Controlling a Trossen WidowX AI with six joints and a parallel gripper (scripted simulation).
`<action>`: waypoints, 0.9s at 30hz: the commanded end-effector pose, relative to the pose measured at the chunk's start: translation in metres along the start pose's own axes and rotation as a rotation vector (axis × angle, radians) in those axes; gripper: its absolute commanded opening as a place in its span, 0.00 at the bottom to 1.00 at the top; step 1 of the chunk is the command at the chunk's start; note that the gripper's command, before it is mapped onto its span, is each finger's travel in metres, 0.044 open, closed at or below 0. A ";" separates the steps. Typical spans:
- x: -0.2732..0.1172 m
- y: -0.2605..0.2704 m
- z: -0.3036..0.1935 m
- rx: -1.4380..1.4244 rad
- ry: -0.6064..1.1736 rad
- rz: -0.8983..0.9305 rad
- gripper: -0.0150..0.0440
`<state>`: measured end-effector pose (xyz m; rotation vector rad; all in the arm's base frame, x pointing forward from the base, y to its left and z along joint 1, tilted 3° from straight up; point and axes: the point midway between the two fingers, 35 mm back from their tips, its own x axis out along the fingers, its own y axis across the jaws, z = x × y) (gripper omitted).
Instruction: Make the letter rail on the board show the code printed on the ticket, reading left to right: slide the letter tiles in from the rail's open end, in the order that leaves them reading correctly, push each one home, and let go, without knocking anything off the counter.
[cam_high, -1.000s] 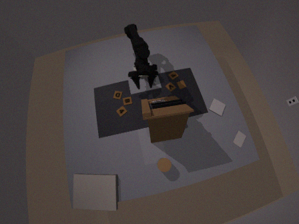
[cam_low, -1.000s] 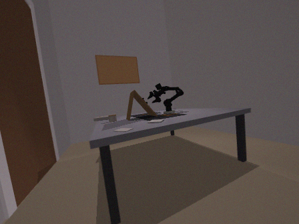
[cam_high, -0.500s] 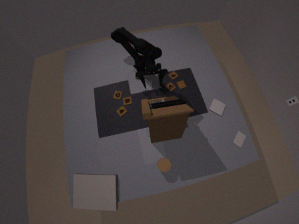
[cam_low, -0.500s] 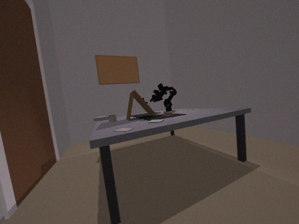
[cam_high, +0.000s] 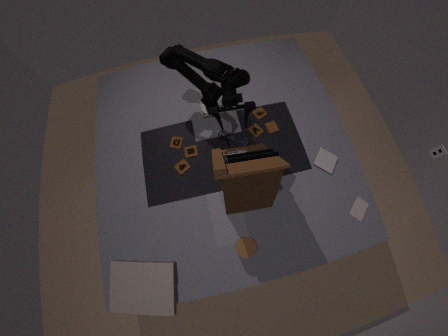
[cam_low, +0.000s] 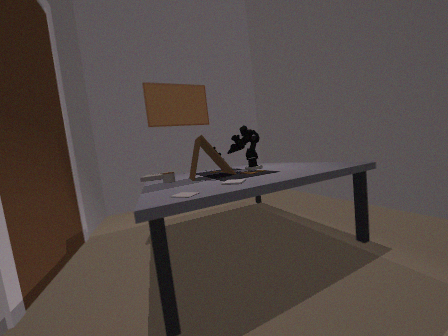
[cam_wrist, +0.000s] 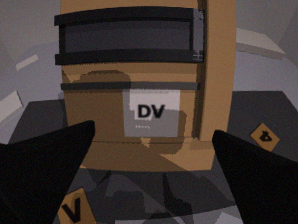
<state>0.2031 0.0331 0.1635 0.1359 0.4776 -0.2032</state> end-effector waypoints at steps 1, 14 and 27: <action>0.000 -0.001 -0.001 0.005 0.000 -0.006 1.00; -0.022 0.003 0.075 -0.799 0.206 0.206 1.00; -0.048 0.002 0.142 -1.358 0.100 0.483 1.00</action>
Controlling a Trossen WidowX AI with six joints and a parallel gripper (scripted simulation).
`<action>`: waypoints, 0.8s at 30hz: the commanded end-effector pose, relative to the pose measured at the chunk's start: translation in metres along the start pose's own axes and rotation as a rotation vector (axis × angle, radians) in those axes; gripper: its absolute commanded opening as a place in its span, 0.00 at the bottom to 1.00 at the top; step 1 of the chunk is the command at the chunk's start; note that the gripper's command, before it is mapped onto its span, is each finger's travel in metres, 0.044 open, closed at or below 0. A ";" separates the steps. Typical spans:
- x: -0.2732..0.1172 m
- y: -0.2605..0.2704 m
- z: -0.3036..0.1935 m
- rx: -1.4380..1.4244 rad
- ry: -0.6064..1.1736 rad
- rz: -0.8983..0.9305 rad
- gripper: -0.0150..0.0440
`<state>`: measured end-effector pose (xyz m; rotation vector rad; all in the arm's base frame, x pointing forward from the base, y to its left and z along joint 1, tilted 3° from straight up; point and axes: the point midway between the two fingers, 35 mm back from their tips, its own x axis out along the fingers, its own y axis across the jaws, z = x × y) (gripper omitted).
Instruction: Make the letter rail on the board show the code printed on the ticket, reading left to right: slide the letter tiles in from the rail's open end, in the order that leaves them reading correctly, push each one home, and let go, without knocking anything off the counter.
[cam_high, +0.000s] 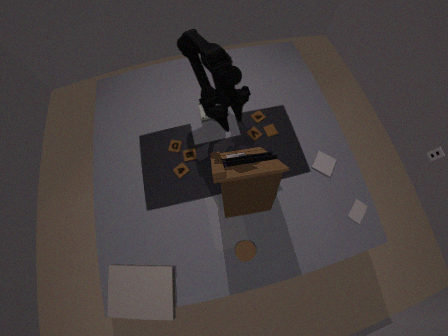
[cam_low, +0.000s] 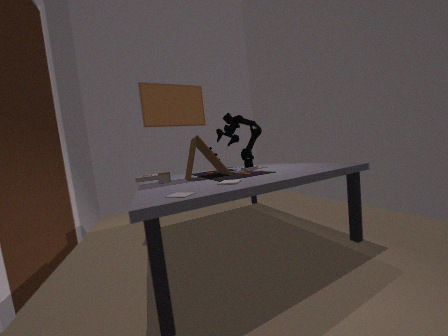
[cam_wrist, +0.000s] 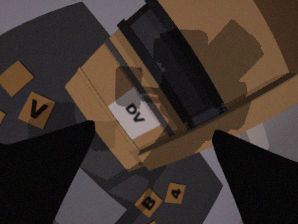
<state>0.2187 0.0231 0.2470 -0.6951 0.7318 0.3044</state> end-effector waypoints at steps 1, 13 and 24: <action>-0.044 -0.040 0.036 -0.497 -0.140 0.110 1.00; -0.052 -0.048 0.041 -0.594 -0.180 0.115 1.00; -0.052 -0.048 0.041 -0.594 -0.180 0.115 1.00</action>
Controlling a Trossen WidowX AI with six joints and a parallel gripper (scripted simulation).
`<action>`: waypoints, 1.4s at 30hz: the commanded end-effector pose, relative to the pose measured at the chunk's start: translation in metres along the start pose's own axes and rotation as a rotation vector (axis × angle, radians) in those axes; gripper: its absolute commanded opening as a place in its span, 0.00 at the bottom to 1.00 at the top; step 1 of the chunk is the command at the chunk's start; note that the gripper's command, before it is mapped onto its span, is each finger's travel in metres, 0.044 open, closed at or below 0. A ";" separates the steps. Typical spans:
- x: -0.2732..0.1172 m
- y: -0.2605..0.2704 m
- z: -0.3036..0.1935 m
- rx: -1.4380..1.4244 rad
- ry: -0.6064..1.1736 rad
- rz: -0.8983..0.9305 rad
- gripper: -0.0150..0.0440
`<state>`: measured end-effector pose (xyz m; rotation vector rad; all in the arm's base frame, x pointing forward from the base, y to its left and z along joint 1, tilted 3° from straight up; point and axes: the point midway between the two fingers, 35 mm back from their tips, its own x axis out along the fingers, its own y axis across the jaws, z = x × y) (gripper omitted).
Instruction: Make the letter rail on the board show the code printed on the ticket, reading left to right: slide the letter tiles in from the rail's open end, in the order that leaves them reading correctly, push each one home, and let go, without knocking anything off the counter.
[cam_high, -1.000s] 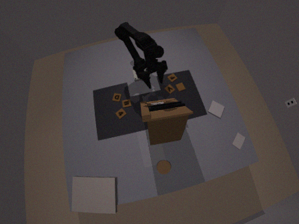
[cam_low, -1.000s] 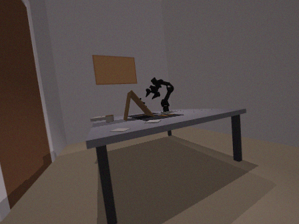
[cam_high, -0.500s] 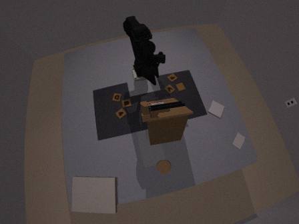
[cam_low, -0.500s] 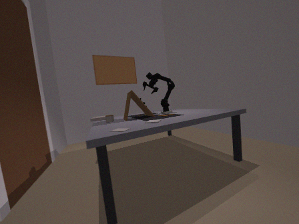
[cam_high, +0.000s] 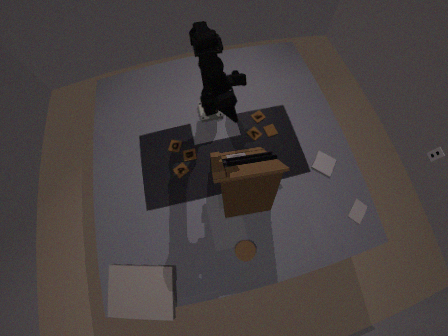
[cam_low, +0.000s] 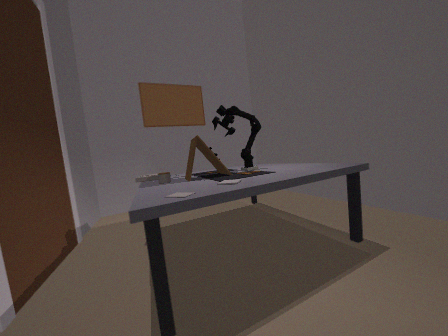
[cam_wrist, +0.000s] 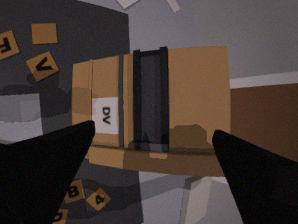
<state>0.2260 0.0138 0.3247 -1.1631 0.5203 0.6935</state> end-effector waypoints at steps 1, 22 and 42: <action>-0.002 -0.002 0.002 -0.011 -0.007 -0.006 1.00; -0.004 0.004 0.033 -0.008 -0.010 -0.006 1.00; 0.158 0.139 0.071 0.767 0.377 0.446 0.83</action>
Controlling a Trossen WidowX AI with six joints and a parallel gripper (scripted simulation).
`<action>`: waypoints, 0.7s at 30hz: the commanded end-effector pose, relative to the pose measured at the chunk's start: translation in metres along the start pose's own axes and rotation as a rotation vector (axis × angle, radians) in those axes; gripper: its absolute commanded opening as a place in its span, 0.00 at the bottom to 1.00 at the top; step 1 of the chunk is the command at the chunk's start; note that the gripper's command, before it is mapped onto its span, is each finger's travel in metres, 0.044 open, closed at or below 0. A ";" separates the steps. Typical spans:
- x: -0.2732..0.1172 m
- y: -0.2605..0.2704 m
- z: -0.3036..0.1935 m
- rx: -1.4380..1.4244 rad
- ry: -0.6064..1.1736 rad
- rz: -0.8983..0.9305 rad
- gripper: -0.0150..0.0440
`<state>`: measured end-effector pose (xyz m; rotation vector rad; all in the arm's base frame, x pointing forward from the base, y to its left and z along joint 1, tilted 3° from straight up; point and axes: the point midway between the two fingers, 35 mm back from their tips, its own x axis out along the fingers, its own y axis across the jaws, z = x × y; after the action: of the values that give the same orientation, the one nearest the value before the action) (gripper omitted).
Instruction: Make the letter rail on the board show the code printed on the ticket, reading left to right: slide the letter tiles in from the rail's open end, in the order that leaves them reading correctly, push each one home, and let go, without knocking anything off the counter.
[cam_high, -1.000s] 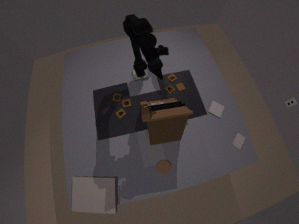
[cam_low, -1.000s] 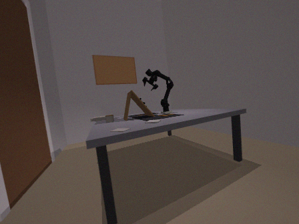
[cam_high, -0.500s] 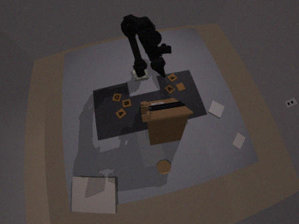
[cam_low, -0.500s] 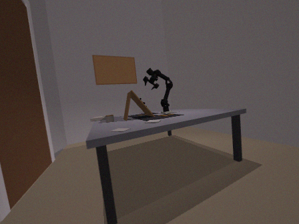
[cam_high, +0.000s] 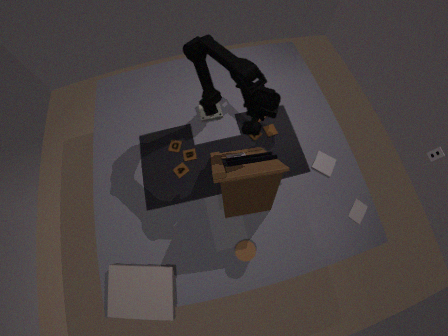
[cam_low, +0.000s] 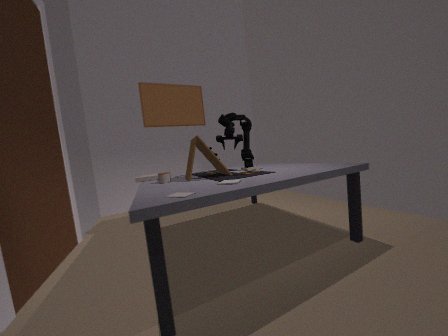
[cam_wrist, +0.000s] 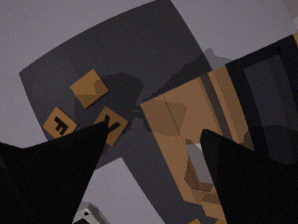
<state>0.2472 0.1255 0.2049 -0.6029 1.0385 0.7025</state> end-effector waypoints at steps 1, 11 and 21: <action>0.060 0.036 -0.014 0.269 0.183 0.038 0.83; 0.108 0.074 -0.043 0.526 0.363 -0.014 0.83; 0.107 0.074 -0.047 0.526 0.363 -0.014 0.83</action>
<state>0.2021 0.1635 0.0837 -0.2805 1.4825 0.3005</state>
